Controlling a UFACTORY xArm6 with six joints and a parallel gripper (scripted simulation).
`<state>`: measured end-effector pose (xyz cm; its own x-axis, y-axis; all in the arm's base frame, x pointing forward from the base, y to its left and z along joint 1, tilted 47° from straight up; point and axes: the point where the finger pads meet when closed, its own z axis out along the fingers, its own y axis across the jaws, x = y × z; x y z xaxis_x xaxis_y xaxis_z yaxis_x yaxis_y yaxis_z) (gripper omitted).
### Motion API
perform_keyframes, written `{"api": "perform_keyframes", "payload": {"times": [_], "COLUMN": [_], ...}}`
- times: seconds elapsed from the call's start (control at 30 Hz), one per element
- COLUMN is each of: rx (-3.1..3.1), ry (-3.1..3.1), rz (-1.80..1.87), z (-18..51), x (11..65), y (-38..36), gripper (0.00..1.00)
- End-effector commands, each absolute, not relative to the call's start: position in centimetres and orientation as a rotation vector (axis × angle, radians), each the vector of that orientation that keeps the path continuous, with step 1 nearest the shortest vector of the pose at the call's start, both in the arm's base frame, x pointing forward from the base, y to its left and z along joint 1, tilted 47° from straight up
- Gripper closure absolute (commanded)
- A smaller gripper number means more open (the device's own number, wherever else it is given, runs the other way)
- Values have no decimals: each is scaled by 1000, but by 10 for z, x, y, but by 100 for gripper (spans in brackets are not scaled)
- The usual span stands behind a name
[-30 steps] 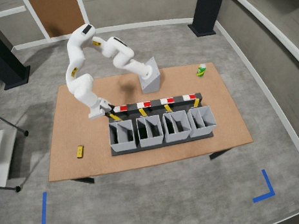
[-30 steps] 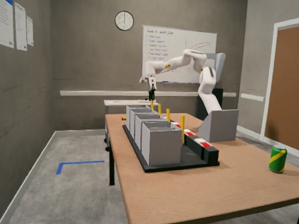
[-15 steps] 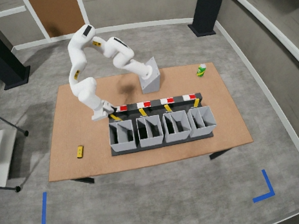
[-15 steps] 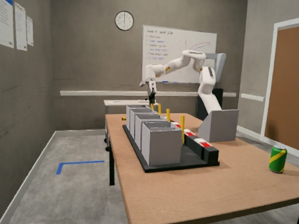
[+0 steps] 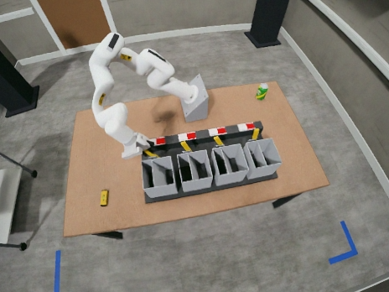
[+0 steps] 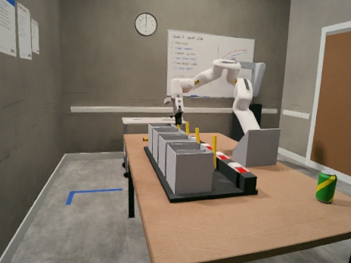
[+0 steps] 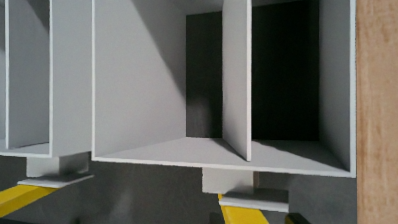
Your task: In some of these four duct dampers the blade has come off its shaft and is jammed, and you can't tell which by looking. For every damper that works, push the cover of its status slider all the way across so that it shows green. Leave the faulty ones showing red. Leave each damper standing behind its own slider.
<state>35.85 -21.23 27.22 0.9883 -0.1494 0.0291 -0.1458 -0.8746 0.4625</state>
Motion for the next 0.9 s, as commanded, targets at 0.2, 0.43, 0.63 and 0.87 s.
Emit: {"api": "perform_keyframes", "payload": {"times": [0.2, 0.43, 0.63, 0.87], "rx": [2651, 2651, 2651, 2651], "ry": [-208, -208, -208, -208], "rz": [-5, -5, -5, -5], "z": [272, 272, 272, 272], "x": [359, 359, 359, 359], "y": [-213, -213, -213, -213], "gripper": [61, 61, 81, 81]}}
